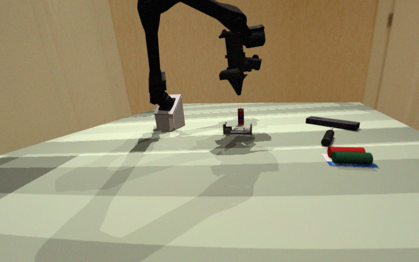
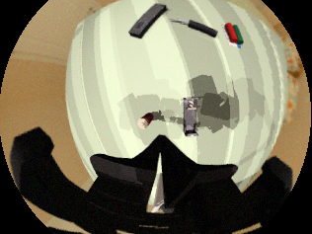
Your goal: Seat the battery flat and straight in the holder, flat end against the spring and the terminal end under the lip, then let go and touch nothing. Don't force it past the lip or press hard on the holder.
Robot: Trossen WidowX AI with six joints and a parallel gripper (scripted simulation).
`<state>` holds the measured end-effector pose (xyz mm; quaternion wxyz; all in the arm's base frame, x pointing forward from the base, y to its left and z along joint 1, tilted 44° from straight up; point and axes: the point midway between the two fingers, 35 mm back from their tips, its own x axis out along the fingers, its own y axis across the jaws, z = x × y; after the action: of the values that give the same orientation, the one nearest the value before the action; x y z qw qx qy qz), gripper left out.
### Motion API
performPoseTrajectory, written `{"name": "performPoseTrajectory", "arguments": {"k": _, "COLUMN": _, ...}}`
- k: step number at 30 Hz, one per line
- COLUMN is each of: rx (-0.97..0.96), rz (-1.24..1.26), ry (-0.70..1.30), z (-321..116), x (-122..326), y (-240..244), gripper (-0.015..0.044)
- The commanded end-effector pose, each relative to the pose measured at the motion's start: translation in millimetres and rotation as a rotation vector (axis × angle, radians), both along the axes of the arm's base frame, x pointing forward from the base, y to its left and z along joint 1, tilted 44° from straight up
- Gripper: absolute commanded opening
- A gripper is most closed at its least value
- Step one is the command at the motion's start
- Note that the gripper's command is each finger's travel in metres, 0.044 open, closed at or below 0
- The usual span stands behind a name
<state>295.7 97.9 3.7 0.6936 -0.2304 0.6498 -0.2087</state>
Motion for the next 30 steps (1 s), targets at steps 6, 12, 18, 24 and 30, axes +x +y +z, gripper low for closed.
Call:
{"name": "performPoseTrajectory", "arguments": {"k": 6, "rx": -0.12, "rz": 0.018, "ry": 0.054, "z": -13, "x": -6, "y": -2, "gripper": 0.0}}
{"name": "performPoseTrajectory", "arguments": {"k": 12, "rx": -0.121, "rz": 0.018, "ry": 0.053, "z": -56, "x": -3, "y": -42, "gripper": 0.0}}
{"name": "performPoseTrajectory", "arguments": {"k": 18, "rx": -0.123, "rz": 0.018, "ry": 0.053, "z": -66, "x": -4, "y": -53, "gripper": 0.0}}
{"name": "performPoseTrajectory", "arguments": {"k": 24, "rx": -0.122, "rz": 0.018, "ry": 0.053, "z": -71, "x": -4, "y": -46, "gripper": 0.0}}
{"name": "performPoseTrajectory", "arguments": {"k": 30, "rx": -0.121, "rz": 0.018, "ry": 0.053, "z": -78, "x": -3, "y": -38, "gripper": 0.0}}
